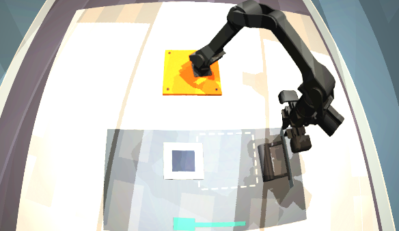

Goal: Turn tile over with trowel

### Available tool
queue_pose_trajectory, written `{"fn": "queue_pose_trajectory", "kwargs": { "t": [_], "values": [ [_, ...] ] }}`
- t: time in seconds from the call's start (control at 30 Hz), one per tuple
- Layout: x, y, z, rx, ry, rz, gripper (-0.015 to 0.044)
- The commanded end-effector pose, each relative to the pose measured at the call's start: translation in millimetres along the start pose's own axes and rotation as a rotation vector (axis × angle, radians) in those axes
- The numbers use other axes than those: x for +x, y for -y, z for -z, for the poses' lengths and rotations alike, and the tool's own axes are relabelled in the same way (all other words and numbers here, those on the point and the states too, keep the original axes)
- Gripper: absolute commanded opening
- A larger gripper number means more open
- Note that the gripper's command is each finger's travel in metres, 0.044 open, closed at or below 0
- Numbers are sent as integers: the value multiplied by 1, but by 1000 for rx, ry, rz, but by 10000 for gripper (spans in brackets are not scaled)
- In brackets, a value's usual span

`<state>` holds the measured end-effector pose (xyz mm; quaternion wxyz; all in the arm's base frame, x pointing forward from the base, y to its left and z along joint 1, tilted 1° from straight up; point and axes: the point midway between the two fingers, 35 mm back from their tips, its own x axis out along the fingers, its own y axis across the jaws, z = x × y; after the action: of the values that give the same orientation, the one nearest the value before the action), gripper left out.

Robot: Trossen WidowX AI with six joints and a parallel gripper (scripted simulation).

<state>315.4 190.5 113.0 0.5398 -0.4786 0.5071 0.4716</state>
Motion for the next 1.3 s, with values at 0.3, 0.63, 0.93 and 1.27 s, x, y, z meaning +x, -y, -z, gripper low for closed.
{"fn": "queue_pose_trajectory", "kwargs": {
  "t": [0.3, 0.63, 0.93, 1.27],
  "values": [
    [3, -1, 0, 4, 1, -7, 100],
    [3, -1, 0, 4, 1, -7, 100],
    [3, -1, 0, 4, 1, -7, 100],
    [0, -1, -13, 4, 1, -6, 100]
  ]
}}
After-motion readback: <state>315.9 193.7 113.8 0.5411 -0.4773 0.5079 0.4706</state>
